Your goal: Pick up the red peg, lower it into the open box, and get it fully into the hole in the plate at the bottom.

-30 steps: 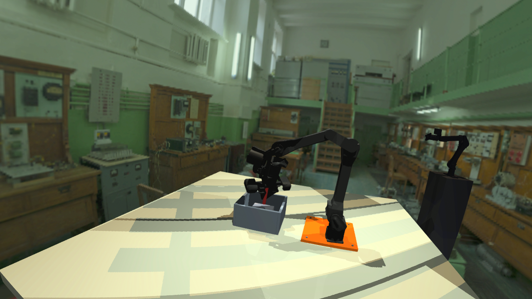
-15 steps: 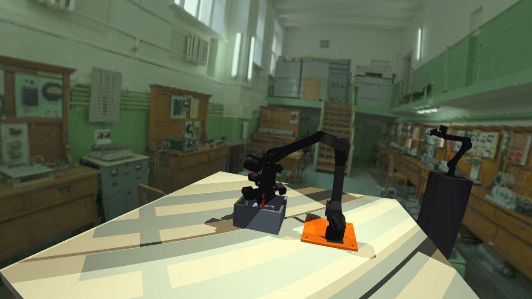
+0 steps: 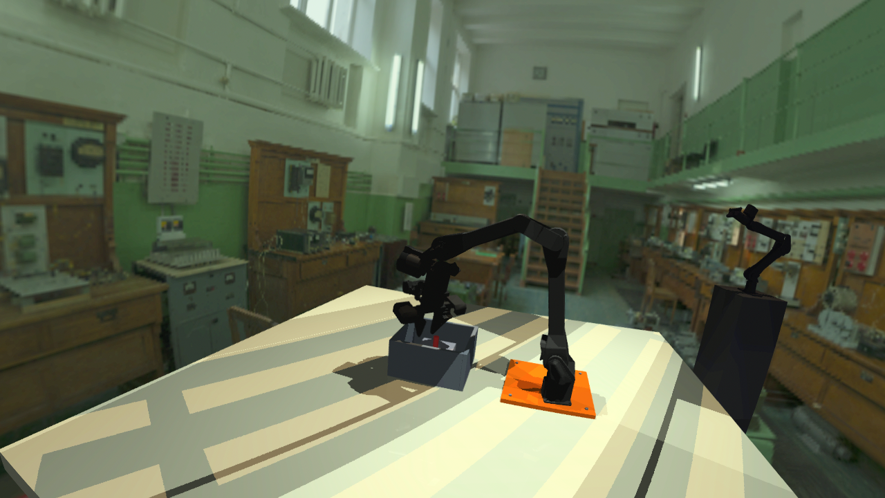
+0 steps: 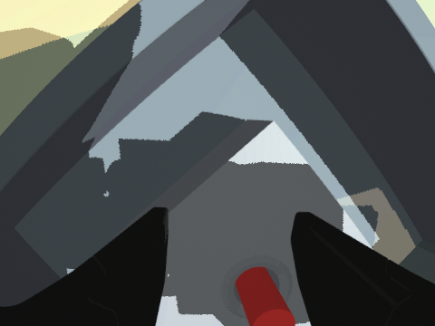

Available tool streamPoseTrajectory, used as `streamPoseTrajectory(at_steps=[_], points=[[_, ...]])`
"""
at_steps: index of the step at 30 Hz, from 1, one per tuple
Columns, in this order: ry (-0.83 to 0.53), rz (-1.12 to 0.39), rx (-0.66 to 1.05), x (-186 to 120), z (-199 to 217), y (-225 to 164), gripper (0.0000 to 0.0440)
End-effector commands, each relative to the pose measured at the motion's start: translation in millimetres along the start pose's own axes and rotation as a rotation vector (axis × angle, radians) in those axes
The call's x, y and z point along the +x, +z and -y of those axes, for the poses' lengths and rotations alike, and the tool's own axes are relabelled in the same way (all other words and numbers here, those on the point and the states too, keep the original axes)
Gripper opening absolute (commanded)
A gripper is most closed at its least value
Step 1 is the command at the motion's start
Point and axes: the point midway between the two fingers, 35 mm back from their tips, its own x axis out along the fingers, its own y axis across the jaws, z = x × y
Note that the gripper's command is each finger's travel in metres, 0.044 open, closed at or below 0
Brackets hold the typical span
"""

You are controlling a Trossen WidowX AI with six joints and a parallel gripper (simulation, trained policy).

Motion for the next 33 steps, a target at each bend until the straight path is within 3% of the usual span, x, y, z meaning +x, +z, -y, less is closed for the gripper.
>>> streamPoseTrajectory(at_steps=[1, 33], points=[[0.009, -0.015, -0.006, -5.4, -6.4, 7.5, 0.0189], [-0.046, -0.212, 0.063, -53.8, -60.7, 39.2, 0.0246]])
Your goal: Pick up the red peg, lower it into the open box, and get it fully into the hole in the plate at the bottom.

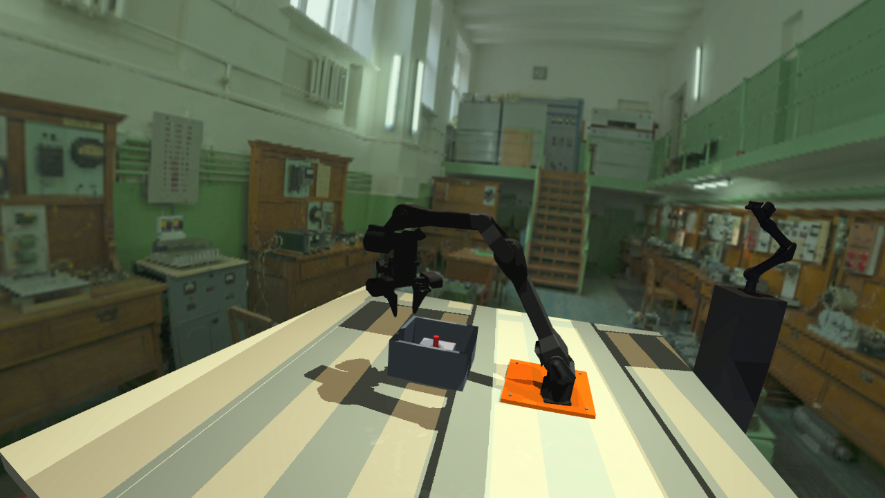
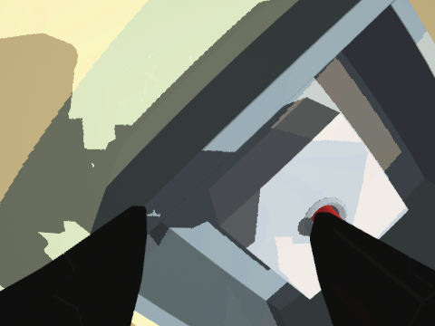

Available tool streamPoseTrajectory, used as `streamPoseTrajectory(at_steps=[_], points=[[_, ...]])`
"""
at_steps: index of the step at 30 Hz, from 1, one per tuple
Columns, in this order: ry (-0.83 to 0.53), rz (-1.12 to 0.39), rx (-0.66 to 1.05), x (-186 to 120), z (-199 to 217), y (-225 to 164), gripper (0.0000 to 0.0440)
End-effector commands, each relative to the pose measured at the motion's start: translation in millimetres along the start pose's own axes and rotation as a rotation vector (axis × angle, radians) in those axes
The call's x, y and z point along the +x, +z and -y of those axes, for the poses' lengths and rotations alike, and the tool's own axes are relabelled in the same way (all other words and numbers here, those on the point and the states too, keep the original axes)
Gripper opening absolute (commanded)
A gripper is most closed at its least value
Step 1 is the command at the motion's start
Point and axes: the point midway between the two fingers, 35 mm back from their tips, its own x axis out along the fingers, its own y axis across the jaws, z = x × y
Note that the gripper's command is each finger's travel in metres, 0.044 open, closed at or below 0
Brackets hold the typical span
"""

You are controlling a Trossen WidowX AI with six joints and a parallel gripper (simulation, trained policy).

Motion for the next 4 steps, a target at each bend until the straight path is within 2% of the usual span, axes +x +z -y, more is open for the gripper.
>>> streamPoseTrajectory(at_steps=[1, 4], points=[[0.006, 0.003, 0.010, 0.2, -7.4, 2.2, 0.0247], [0.005, 0.009, 0.009, 2.1, -12.6, 3.5, 0.0250]])
